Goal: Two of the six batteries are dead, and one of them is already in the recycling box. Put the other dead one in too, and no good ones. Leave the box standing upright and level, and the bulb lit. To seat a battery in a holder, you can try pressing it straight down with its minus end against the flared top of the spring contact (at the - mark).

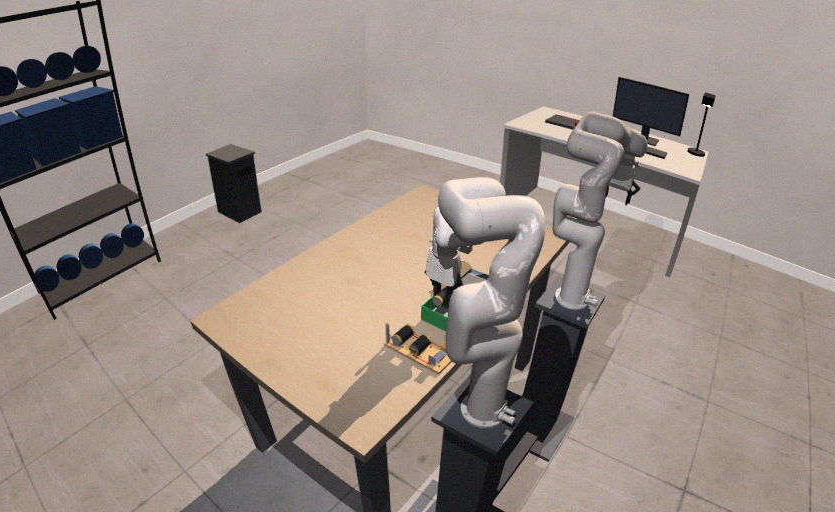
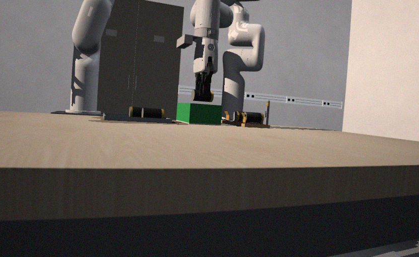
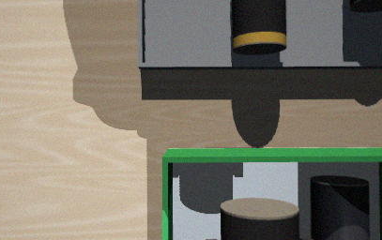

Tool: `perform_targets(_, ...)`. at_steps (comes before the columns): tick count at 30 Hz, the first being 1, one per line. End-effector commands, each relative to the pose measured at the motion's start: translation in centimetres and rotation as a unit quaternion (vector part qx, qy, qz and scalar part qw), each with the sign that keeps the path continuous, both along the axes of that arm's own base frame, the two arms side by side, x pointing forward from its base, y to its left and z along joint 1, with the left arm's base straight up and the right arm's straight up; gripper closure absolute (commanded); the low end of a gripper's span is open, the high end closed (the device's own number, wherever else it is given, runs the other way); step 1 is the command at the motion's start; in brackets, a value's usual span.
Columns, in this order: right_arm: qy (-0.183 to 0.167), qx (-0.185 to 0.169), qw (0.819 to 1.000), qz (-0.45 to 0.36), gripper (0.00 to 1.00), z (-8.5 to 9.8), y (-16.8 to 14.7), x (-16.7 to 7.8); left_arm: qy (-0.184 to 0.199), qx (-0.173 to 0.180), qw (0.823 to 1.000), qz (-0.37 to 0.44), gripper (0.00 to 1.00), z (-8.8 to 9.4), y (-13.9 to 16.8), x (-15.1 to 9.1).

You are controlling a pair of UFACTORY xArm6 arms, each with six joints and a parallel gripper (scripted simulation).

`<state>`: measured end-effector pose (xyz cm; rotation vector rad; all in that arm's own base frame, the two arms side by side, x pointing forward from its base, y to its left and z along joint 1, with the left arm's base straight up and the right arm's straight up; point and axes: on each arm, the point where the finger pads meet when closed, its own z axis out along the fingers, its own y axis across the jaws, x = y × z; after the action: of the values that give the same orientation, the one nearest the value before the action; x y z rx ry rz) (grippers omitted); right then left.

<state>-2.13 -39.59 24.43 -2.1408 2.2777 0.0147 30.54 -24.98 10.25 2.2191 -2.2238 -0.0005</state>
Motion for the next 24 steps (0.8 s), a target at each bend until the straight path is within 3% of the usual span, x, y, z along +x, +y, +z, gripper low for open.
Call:
perform_targets(1, 0.002, -0.009, 1.0, 0.004, 0.0, 0.6, -0.4, 0.0, -0.006, -0.006, 1.0, 0.002, 0.72, 0.5, -0.5, 0.3)
perform_targets(14, 0.002, -0.009, 1.0, 0.004, 0.0, 0.6, -0.4, 0.0, -0.006, -0.006, 1.0, 0.002, 0.72, 0.1, -0.5, 0.3)
perform_targets(24, 0.002, -0.009, 1.0, 0.004, 0.0, 0.6, -0.4, 0.0, -0.006, -0.006, 1.0, 0.004, 0.72, -3.9, -0.5, 0.3)
